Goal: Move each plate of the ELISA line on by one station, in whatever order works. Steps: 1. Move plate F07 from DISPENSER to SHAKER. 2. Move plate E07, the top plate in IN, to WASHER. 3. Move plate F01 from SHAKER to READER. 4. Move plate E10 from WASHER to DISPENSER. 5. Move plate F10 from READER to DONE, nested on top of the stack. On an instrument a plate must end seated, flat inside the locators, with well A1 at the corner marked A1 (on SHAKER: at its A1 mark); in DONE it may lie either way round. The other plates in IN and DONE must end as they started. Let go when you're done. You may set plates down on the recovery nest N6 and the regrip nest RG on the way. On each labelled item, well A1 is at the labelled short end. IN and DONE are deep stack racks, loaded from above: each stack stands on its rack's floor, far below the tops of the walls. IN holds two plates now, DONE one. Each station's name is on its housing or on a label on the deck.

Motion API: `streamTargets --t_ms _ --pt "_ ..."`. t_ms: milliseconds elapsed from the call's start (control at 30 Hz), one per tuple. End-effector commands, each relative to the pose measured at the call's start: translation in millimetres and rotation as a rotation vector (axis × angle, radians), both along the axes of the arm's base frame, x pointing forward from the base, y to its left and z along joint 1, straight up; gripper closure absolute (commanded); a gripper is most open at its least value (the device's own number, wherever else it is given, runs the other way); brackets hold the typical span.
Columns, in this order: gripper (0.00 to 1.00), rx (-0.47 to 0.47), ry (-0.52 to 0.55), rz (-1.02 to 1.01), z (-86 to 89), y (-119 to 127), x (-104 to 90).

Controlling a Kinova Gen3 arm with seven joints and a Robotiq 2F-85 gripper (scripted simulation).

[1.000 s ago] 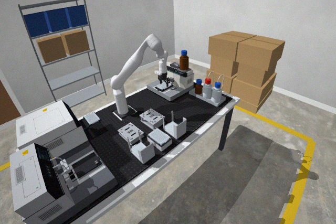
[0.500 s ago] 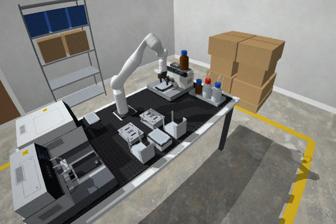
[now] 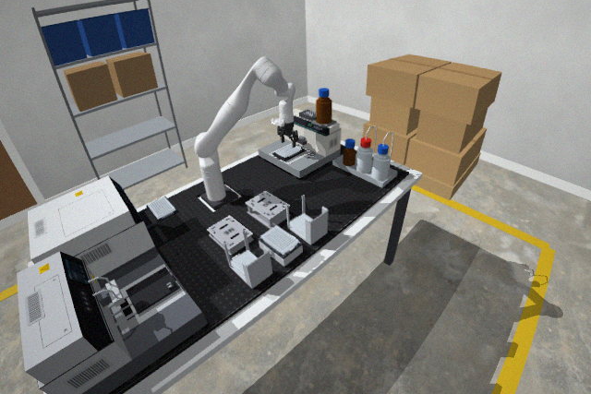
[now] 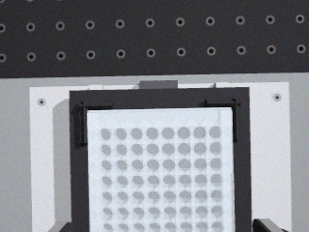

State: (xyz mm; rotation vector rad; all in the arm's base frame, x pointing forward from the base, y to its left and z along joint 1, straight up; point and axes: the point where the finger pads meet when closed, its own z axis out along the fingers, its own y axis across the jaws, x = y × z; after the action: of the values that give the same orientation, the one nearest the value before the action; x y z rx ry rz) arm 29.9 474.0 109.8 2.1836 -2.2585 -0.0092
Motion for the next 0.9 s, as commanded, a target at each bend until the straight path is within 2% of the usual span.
streamTargets --t_ms 0,867 --pt "0.0 0.002 0.0 0.0 5.4 0.5 0.0" --pt "0.0 0.002 0.0 0.0 34.7 0.3 0.1"
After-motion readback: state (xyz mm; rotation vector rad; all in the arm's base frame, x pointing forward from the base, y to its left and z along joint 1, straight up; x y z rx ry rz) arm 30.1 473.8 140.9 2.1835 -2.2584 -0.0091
